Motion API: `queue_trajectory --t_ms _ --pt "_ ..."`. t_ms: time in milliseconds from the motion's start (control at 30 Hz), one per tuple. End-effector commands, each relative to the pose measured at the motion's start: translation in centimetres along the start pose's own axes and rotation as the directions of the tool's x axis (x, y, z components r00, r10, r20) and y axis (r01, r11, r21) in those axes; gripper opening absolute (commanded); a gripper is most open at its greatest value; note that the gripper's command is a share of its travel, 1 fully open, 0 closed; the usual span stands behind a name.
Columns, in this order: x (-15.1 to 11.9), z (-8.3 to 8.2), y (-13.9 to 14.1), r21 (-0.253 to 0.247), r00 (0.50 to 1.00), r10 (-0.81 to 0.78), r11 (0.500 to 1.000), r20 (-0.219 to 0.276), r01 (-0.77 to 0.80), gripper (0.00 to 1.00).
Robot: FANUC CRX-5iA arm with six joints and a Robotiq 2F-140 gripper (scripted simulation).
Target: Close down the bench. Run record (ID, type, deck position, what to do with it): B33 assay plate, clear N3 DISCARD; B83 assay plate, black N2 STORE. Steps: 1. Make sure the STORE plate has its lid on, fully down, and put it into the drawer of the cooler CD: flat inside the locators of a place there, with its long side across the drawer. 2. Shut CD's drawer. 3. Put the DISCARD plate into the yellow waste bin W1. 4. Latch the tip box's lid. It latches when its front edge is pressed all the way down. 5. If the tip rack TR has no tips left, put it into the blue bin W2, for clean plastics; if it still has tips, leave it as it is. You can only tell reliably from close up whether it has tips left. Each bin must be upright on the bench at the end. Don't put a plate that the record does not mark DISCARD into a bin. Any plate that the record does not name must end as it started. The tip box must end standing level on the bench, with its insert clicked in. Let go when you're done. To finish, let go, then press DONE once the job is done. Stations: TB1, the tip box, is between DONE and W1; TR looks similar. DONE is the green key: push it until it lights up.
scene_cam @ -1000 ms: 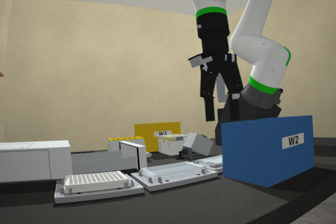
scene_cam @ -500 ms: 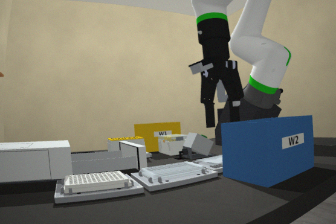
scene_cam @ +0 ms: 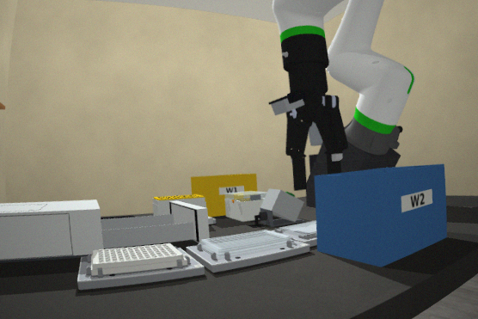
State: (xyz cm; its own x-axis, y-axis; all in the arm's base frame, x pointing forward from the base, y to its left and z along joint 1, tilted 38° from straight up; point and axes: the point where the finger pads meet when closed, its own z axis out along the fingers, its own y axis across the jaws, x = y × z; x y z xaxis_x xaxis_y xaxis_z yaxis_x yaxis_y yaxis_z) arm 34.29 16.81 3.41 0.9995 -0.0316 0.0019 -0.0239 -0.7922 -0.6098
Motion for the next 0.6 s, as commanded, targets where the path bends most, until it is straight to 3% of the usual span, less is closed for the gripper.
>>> queue_trajectory --t_ms 0,567 --pt "0.1 0.5 0.0 0.000 1.000 0.000 1.000 -0.001 0.000 0.70" --pt "0.1 2.5 0.0 0.000 1.000 0.000 1.000 -0.001 0.000 0.70"
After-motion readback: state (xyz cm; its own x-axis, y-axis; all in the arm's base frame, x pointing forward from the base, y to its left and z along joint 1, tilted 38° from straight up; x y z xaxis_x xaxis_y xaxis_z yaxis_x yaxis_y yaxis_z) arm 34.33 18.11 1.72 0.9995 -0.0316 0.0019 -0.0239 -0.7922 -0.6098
